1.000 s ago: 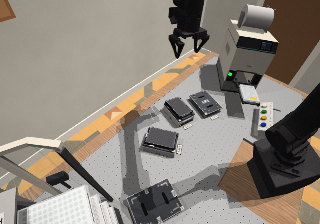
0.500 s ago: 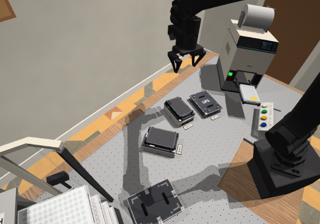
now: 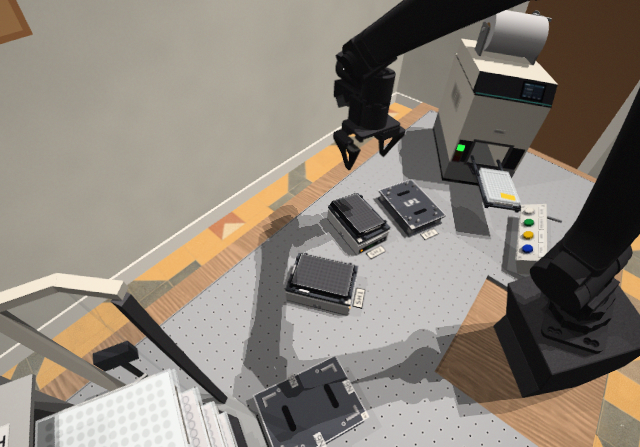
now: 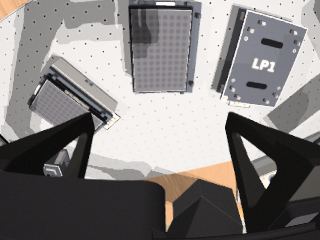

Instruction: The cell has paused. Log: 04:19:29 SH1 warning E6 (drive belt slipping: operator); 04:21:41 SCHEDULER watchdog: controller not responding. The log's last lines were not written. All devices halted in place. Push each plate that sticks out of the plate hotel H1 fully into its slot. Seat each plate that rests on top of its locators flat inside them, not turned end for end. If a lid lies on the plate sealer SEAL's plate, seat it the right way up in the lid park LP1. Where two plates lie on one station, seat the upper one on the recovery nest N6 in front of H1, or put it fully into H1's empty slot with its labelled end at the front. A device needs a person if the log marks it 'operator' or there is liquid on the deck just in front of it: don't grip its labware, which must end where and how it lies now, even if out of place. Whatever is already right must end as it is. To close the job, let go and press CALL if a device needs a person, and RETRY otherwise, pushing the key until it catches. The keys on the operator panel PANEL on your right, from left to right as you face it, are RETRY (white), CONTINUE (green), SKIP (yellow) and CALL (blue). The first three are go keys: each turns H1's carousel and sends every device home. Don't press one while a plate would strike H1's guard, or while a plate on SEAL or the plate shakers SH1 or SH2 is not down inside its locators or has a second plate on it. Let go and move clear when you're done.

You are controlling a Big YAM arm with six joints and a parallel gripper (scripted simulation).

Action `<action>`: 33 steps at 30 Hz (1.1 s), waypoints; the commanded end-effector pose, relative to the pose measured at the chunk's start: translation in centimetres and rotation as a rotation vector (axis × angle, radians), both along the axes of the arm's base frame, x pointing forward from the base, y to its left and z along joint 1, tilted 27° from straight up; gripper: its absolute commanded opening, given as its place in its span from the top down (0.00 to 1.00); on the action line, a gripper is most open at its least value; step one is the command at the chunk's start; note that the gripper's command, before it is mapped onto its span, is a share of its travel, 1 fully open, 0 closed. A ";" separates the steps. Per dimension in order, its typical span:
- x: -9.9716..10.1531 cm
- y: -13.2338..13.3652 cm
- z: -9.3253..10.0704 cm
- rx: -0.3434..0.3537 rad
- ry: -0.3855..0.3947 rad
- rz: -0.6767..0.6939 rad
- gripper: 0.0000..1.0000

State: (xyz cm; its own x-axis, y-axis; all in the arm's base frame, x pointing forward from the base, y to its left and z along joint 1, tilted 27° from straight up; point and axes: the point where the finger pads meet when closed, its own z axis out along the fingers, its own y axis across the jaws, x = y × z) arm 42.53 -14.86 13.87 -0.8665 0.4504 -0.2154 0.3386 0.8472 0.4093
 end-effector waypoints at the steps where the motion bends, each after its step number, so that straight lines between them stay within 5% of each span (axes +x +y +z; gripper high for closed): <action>1: 0.8 0.7 -2.1 0.010 0.014 -0.017 0.00; 7: 1.8 1.6 -4.8 0.010 0.015 -0.017 0.00; 10: 1.8 0.6 -3.6 -0.006 -0.019 -0.041 0.00; 12: 2.4 2.0 -6.1 0.010 0.015 -0.017 0.00; 24: 4.4 3.8 -11.5 0.010 0.016 -0.017 0.00; 26: 4.4 3.8 -11.5 0.010 0.016 -0.017 0.00; 27: 5.5 1.9 -9.1 -0.012 -0.041 -0.047 0.00; 28: 5.8 1.7 -8.9 -0.014 -0.048 -0.047 0.00; 33: 6.1 2.5 -9.4 -0.008 -0.035 -0.030 0.00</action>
